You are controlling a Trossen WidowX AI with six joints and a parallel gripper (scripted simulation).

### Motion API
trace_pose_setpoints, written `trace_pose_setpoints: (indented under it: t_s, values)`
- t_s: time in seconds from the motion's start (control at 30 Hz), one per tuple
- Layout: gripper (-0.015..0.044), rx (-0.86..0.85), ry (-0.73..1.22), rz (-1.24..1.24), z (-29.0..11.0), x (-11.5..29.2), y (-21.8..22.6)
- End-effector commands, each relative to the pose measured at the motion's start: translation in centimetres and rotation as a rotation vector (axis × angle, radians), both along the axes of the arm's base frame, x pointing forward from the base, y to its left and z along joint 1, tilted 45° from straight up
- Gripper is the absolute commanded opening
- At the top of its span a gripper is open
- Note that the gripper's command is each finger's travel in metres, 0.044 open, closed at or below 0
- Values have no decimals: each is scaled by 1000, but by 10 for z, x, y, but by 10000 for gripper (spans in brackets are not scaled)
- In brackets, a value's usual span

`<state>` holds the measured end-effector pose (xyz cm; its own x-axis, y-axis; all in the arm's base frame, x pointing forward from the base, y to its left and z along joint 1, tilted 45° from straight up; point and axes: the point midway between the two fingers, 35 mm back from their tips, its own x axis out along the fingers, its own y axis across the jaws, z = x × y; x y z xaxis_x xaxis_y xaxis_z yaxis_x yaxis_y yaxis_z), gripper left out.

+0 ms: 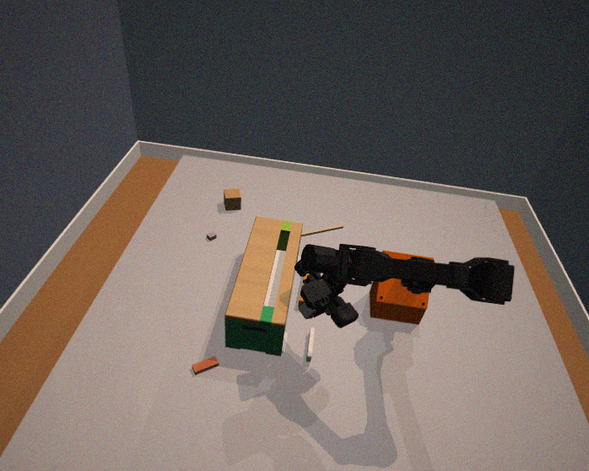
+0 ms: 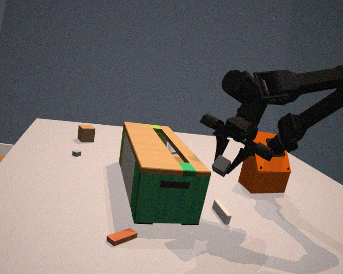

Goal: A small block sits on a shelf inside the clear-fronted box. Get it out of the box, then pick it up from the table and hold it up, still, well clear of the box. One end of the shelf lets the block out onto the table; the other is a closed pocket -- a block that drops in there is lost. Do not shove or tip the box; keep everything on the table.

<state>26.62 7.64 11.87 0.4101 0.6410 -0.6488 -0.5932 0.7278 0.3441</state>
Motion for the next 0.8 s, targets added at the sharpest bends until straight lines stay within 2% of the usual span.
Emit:
trace_pose_setpoints:
  t_s: [0.0, 0.77]
  values:
    - [0, 81, 111, -109, 1, -3, -4]
    - [0, 516, 737, -697, 4, -15, -22]
